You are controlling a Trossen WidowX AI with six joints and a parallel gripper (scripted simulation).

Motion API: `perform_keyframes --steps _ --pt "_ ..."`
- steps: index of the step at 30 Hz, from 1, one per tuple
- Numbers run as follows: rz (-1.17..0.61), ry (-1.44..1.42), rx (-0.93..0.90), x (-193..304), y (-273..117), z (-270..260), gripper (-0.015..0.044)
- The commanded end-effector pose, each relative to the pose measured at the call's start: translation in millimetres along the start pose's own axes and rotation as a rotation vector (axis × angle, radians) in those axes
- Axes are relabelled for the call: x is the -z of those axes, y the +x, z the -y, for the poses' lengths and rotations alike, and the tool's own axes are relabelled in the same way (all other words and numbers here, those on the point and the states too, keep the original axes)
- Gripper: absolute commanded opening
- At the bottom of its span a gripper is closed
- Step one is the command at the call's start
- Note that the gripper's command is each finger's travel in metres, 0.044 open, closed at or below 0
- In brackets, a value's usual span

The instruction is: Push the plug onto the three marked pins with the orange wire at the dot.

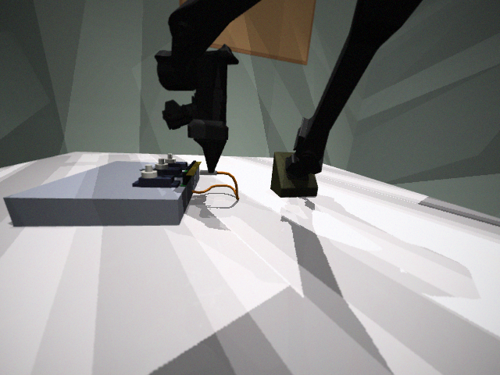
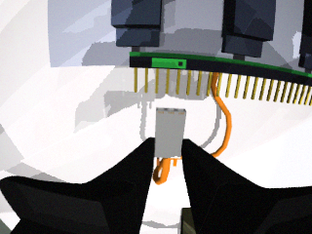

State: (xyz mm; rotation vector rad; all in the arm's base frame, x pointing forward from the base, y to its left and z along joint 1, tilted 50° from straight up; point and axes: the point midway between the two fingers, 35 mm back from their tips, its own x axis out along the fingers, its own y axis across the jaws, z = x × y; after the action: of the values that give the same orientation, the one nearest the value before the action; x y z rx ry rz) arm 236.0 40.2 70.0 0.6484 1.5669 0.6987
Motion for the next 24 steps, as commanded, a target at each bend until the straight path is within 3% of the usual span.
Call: perform_keyframes --steps 1,24 --pt "0.005 -0.001 -0.001 -6.2 -1.2 -0.9 0.0000" --pt "0.005 -0.001 -0.001 -17.1 -0.9 -3.5 0.0000"
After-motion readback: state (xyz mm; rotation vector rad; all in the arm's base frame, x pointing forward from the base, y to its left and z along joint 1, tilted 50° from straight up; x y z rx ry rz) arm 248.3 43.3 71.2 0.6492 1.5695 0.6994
